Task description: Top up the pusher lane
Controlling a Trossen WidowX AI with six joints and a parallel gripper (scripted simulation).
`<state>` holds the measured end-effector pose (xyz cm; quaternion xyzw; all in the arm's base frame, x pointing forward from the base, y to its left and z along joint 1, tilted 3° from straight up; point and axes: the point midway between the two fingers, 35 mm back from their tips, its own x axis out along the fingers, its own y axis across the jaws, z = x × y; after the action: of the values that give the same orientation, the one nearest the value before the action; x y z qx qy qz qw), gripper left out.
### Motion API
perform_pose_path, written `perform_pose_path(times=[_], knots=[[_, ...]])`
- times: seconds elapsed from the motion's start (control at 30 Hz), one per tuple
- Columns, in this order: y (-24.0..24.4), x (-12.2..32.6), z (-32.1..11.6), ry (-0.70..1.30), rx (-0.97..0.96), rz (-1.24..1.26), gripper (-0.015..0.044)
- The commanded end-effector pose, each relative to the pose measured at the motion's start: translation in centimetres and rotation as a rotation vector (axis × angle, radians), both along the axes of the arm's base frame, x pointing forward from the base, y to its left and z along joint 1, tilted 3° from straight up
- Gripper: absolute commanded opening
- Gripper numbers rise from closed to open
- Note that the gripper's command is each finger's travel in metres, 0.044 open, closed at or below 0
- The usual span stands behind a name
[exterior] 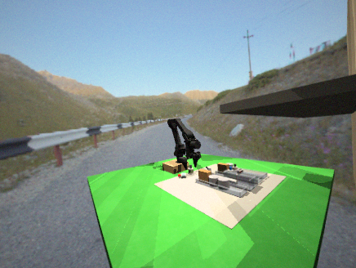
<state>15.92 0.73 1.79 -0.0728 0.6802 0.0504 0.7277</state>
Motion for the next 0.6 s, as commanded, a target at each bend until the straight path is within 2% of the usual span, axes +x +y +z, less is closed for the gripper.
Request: perform_pose_path(times=[0.0, 0.1, 0.43, 0.57], knots=[[-0.11, -0.23, -0.86, 0.014, -0.006, 0.003, 0.044], [-0.12, -0.23, -1.09, 0.014, -0.006, 0.003, 0.044], [-0.12, -0.23, -1.09, 0.014, -0.006, 0.003, 0.0177], [-0.12, -0.23, -1.09, 0.014, -0.006, 0.003, 0.0151]])
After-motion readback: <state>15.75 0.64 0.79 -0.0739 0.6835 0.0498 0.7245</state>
